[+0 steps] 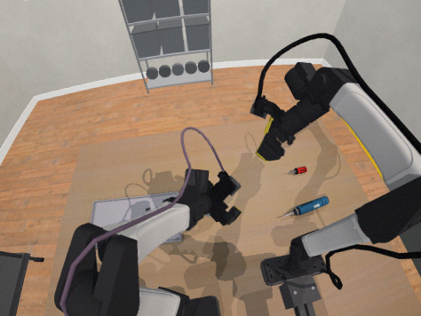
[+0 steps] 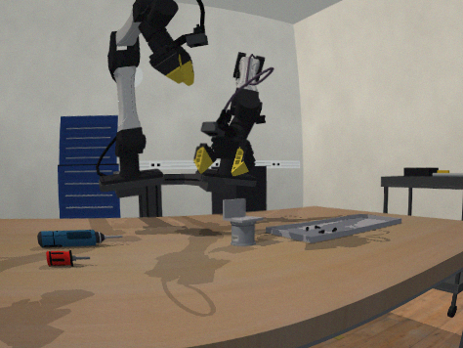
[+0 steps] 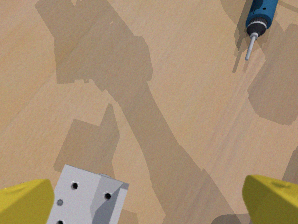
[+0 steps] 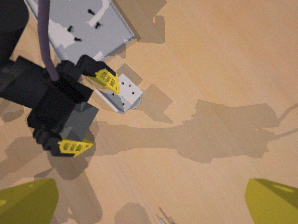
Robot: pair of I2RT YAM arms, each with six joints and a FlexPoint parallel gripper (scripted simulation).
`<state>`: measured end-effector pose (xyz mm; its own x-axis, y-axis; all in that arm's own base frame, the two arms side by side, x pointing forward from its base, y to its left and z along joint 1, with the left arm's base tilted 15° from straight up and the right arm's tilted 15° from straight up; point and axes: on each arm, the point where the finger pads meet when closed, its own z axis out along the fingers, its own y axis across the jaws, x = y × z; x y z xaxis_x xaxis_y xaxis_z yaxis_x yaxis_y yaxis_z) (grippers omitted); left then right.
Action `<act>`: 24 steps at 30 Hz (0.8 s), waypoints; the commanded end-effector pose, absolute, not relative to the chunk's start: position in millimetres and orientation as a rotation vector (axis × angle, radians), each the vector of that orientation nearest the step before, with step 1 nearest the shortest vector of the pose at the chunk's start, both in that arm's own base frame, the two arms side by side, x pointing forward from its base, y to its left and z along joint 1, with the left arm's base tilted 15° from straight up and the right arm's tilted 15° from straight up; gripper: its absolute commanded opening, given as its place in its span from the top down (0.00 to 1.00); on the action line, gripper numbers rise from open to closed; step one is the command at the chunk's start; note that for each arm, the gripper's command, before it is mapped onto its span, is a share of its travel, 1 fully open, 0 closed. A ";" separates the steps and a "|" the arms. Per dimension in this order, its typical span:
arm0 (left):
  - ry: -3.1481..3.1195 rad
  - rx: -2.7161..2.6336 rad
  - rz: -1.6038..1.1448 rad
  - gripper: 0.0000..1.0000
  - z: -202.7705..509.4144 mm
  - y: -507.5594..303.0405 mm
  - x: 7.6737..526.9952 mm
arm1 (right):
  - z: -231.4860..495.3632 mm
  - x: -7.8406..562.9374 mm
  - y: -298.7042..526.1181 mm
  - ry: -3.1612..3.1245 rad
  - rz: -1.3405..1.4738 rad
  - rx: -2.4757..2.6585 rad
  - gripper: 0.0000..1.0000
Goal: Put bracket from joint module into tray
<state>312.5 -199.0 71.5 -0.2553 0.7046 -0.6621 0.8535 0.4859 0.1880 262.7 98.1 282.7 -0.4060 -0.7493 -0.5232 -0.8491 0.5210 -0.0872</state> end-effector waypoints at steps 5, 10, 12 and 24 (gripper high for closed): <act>2.142 1.402 -0.118 0.00 85.3 -153.9 311.6 | 310.0 214.2 132.0 1.903 0.317 -1.725 0.00; 2.211 1.411 -0.027 0.00 90.0 -122.7 319.3 | 324.6 191.4 146.2 1.710 0.308 -1.849 0.00; 2.234 1.412 -0.014 0.00 87.6 -116.5 321.7 | 324.2 191.0 148.9 1.698 0.314 -1.864 0.00; 2.284 1.265 -0.051 0.56 94.6 -116.9 331.3 | 321.8 193.2 148.9 1.725 0.314 -1.856 0.00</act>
